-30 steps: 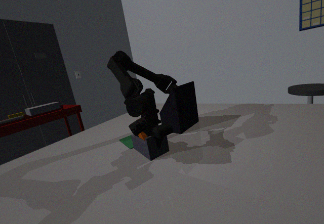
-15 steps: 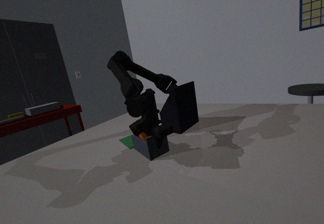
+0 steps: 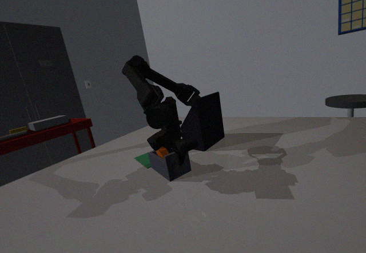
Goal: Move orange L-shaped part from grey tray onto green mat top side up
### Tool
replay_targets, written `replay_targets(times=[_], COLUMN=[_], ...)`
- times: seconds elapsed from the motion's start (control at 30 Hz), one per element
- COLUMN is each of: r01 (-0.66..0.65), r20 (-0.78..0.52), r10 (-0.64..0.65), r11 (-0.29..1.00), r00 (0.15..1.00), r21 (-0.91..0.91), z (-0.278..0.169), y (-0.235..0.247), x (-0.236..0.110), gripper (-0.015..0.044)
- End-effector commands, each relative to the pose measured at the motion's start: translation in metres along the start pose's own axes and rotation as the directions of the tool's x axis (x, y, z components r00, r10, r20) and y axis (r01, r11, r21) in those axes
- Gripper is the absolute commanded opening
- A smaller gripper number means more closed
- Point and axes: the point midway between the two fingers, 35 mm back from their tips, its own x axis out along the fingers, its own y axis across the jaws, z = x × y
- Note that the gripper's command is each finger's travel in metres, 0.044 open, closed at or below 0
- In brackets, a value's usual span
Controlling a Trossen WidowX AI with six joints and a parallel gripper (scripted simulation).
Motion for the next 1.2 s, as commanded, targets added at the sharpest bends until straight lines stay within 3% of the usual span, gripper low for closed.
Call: replay_targets(times=[0.0, 0.3, 1.17], r01=[-0.001, -0.005, -0.013], r20=[-0.003, -0.005, 0.015], r10=[0.001, 0.005, 0.013], r11=[1.0, 1.0, 1.0], r00=[1.0, 1.0, 1.0], r21=[0.004, 0.003, -0.003], z=[0.001, 0.001, 0.003], y=[0.003, -0.008, -0.005], x=[-0.004, -0.098, -0.098], gripper=[0.018, 0.018, 0.018])
